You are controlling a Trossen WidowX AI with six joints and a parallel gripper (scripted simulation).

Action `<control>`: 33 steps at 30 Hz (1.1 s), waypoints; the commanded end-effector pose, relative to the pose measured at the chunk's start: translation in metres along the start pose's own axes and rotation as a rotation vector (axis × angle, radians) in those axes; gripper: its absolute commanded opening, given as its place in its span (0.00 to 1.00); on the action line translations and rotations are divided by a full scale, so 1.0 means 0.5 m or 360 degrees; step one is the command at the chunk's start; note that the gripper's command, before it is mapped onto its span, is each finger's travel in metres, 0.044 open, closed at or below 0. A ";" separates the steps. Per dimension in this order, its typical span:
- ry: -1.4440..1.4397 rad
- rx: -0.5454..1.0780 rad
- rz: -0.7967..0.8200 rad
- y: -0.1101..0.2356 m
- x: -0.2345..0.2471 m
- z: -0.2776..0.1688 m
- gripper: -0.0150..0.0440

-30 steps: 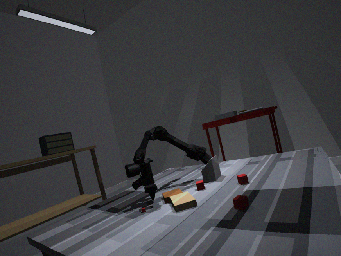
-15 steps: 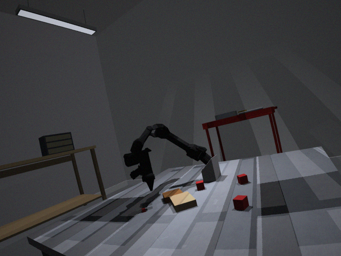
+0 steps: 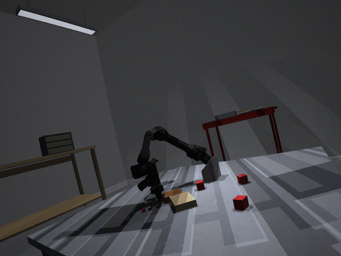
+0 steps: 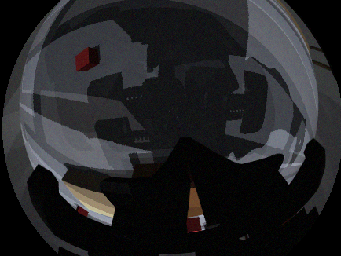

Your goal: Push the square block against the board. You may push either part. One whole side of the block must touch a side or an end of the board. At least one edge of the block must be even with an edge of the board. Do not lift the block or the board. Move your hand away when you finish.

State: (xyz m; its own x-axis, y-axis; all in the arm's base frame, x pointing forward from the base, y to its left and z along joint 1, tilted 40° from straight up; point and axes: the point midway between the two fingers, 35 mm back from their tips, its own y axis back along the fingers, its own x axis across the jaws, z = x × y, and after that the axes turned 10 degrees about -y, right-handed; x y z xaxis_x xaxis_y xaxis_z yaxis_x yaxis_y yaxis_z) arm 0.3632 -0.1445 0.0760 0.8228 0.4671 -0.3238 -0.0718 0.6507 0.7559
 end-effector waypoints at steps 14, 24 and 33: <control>0.0010 -0.0004 0.0020 0.001 0.002 -0.044 0.25; 0.0011 -0.0003 0.0020 0.000 -0.004 -0.077 0.25; 0.0011 -0.0002 0.0020 0.000 -0.004 -0.082 0.25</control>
State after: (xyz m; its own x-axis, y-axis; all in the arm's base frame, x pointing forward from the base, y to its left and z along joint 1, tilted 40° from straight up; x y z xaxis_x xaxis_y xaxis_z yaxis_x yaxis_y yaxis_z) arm 0.3383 -0.1196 0.0539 0.8166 0.4820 -0.3175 -0.0876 0.6473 0.7572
